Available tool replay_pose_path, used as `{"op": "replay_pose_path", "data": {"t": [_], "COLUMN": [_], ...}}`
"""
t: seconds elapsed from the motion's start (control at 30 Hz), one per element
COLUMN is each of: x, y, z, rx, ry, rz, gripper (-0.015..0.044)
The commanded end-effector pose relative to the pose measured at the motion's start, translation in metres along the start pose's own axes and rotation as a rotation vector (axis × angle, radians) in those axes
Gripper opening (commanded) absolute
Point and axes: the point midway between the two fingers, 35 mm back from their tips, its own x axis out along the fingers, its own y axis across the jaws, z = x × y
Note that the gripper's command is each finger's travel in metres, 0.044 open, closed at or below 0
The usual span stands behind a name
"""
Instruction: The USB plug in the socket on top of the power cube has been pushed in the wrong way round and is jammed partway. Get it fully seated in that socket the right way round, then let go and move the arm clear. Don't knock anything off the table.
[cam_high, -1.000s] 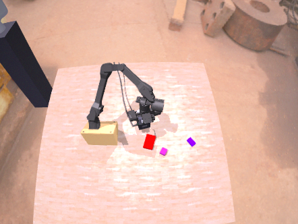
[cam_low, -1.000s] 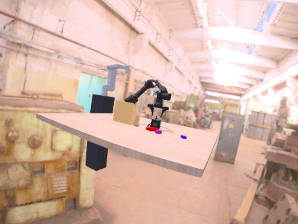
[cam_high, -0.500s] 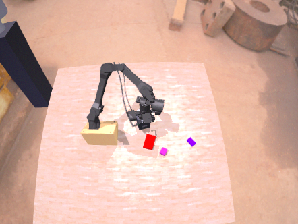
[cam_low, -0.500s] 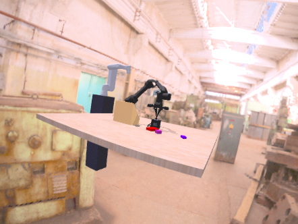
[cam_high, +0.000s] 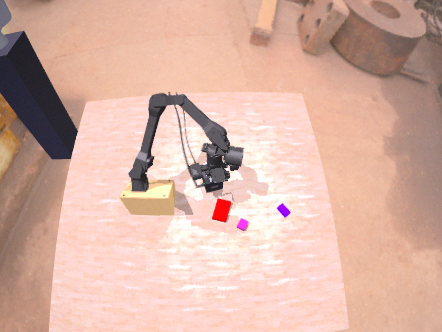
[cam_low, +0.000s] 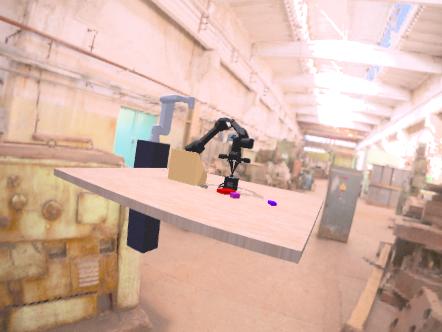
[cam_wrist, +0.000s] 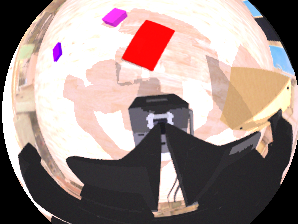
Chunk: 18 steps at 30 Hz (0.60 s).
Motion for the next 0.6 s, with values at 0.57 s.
{"op": "replay_pose_path", "data": {"t": [0.57], "x": [-0.012], "y": [0.0], "z": [0.0], "rx": [0.0], "ry": [0.0], "rz": [0.0], "gripper": [0.0]}}
